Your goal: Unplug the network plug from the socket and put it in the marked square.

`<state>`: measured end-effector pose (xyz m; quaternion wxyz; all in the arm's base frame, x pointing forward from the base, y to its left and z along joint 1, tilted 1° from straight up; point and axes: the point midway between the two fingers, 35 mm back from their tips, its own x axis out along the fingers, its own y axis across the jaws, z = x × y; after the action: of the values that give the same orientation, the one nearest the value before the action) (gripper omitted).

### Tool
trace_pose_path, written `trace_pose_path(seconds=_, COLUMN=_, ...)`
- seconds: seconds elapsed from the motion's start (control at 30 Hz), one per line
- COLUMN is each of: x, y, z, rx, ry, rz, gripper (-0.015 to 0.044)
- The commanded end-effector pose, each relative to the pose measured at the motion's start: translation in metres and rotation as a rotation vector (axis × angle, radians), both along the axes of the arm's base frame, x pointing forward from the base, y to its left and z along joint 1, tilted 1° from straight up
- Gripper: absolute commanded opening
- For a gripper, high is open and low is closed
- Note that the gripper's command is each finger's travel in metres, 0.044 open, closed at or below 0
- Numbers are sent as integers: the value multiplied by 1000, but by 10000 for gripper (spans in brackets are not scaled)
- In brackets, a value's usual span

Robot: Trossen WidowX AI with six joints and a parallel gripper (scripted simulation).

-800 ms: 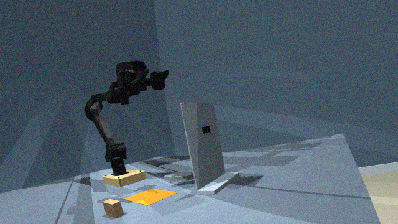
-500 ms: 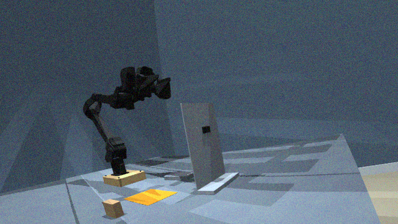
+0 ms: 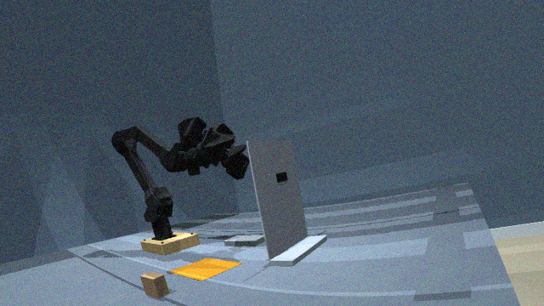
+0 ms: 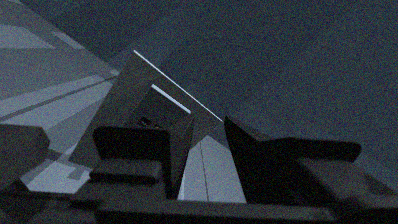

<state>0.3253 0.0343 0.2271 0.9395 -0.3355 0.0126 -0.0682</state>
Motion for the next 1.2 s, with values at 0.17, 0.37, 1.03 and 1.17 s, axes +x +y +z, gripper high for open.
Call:
trace_pose_path(seconds=0.17, x=-18, y=13, z=-41, rx=-289, ry=69, rz=-42, gripper=156)
trace_pose_path(seconds=0.37, x=-36, y=18, z=-66, rx=-502, ry=121, rz=-68, gripper=156)
trace_pose_path(seconds=1.03, x=-49, y=19, z=-92, rx=-828, ry=193, rz=-97, gripper=156)
trace_pose_path(seconds=1.17, x=-37, y=20, z=-92, rx=-842, ry=189, rz=-97, gripper=156)
